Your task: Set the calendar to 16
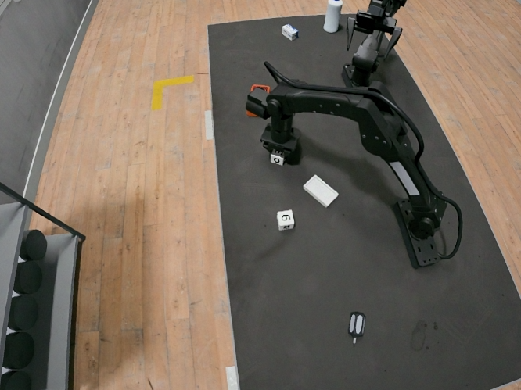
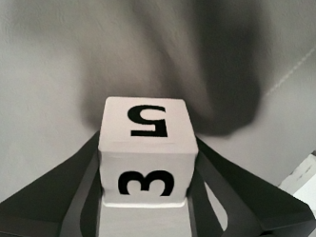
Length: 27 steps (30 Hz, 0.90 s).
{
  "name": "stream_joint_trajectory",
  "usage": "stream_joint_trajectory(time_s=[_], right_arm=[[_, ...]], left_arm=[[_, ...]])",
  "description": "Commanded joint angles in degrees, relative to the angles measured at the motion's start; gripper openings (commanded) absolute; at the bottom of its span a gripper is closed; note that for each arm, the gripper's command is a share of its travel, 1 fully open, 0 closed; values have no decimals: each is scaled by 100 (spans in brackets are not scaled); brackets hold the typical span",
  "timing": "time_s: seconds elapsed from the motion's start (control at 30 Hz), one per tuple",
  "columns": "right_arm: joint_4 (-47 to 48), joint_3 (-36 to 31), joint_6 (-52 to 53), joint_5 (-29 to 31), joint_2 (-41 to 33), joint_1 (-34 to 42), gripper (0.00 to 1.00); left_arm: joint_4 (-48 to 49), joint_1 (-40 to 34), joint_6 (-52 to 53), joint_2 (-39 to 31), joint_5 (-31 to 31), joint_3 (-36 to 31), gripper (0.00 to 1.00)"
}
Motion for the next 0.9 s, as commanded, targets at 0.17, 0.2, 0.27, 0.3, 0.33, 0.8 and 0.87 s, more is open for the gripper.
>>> stream_joint_trajectory(time_s=[0.17,0.2,0.27,0.3,0.33,0.8,0.87], right_arm=[[8,137,-19,-13,-18,50,100],[8,137,-19,-13,-18,50,100],[8,137,-19,-13,-18,50,100],[8,137,-19,-13,-18,50,100],[8,137,-19,-13,-18,50,100],[8,137,-19,-13,-18,50,100],[8,137,-19,-13,-18,50,100]], left_arm=[[127,7,-9,-326,70,-191,64],[136,3,-19,-361,70,-210,64],[148,-14,-37,-429,120,-243,64],[156,-26,-43,-464,121,-260,64],[162,-37,-46,-498,122,-276,64],[-403,-103,-77,-563,121,209,98],[-587,-106,-72,-645,121,368,100]])
